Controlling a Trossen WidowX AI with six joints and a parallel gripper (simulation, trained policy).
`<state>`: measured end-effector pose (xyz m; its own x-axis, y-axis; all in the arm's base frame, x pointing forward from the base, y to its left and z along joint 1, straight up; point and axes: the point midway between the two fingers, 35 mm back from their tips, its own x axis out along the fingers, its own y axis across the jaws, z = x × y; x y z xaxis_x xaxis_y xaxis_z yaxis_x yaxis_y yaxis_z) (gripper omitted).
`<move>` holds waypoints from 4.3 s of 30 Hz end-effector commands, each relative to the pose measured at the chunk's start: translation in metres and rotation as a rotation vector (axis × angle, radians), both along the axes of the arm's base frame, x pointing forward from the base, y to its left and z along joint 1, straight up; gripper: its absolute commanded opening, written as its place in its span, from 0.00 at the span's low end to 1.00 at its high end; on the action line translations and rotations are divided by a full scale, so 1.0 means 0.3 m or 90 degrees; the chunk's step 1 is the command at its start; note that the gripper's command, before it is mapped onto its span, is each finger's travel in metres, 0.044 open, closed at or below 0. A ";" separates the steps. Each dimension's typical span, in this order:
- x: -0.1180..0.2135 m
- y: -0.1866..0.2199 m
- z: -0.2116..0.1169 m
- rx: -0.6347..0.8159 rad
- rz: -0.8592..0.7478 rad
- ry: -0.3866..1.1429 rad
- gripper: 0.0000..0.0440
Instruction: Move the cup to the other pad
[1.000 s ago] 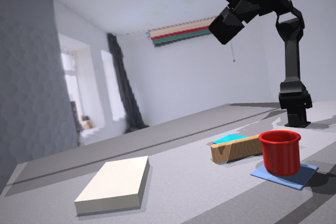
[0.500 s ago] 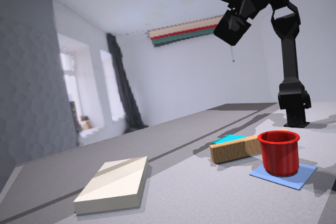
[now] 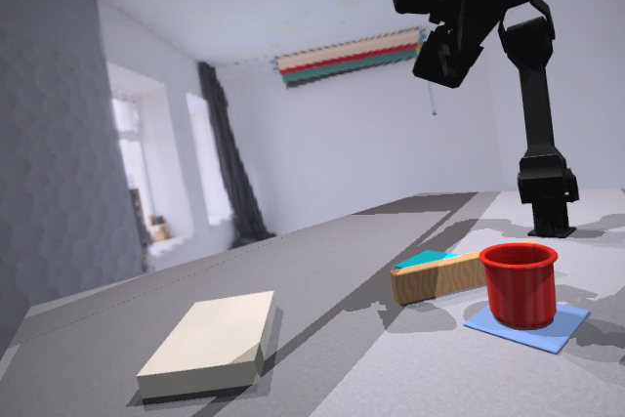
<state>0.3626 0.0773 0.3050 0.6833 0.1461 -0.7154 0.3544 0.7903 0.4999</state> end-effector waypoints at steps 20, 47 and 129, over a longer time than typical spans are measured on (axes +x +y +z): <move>-0.023 0.003 -0.203 -0.007 -0.079 0.248 0.32; -0.113 -0.021 -0.455 -0.096 -0.127 0.493 0.39; -0.202 -0.170 -0.505 -0.085 -0.177 0.513 0.00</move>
